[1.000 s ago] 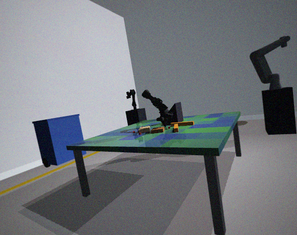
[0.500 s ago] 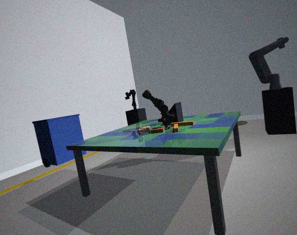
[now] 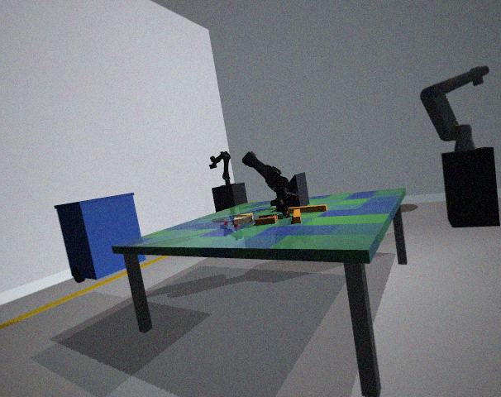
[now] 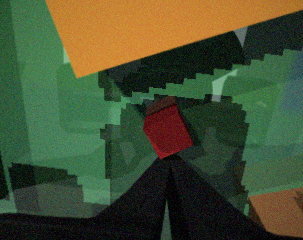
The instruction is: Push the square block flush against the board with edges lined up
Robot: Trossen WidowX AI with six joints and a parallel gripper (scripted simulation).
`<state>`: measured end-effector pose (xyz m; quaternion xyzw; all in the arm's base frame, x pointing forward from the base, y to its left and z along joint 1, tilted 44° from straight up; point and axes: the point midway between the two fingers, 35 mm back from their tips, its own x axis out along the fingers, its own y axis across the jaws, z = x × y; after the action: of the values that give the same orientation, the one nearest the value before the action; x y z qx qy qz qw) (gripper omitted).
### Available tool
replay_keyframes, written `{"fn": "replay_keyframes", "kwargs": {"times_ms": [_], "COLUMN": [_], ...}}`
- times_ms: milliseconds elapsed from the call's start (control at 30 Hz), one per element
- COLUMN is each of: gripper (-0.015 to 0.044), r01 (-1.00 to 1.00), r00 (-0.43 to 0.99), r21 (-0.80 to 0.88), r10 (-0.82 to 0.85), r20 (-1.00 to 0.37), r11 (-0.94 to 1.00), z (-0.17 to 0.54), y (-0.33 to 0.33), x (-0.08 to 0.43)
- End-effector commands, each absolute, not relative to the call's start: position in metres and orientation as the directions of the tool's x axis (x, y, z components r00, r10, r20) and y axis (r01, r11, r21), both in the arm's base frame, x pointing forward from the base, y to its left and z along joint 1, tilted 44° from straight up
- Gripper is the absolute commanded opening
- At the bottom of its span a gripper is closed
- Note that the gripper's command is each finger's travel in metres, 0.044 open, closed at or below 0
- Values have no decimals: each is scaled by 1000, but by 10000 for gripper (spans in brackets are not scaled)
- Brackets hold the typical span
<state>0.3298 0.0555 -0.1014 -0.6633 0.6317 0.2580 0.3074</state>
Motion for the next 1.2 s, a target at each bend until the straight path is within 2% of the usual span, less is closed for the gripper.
{"fn": "replay_keyframes", "kwargs": {"times_ms": [0, 1167], "gripper": [0, 0], "r01": [-996, -996], "r00": [67, 68], "r21": [-84, -85], "r10": [-677, -677], "r20": [-733, -733], "r11": [-8, -8], "z": [-107, -137], "y": [62, 94], "x": [331, 330]}}
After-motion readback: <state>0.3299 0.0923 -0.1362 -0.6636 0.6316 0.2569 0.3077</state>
